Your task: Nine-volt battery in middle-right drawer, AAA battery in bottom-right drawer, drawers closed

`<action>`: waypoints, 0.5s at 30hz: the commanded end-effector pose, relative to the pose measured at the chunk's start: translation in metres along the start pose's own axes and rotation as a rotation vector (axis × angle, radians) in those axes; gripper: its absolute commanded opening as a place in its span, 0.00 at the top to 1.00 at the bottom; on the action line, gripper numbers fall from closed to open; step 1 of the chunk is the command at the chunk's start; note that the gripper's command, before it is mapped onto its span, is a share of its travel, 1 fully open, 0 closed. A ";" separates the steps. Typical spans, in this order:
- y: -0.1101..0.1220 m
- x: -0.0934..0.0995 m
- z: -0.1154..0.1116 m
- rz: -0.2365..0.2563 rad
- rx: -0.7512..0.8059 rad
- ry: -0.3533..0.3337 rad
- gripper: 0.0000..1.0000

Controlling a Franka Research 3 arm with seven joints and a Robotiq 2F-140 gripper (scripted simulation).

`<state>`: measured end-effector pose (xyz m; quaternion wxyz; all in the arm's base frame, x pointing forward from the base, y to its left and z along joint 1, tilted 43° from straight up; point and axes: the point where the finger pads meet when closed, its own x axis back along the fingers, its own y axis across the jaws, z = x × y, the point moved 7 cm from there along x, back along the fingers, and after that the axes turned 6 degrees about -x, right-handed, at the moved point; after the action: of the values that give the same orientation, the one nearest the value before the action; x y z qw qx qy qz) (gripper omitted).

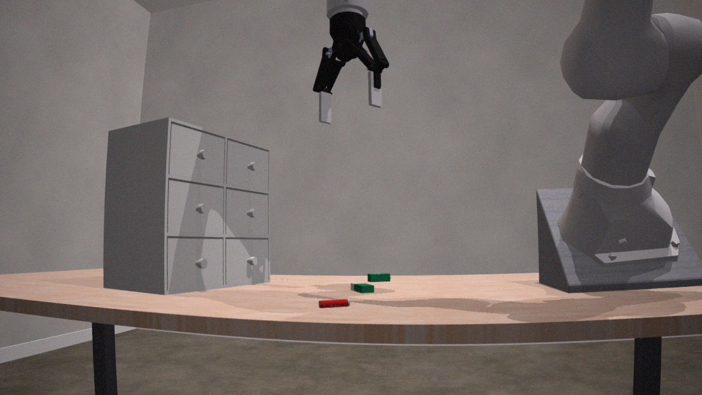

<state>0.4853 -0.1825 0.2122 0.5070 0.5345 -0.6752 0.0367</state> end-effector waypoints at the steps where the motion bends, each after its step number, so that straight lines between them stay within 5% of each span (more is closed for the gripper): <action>1: -0.003 -0.002 0.002 0.008 0.233 0.006 0.00; 15: -0.003 -0.019 0.002 0.005 0.645 0.006 0.00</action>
<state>0.4846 -0.1719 0.2004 0.3913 0.6246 -0.6546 0.1679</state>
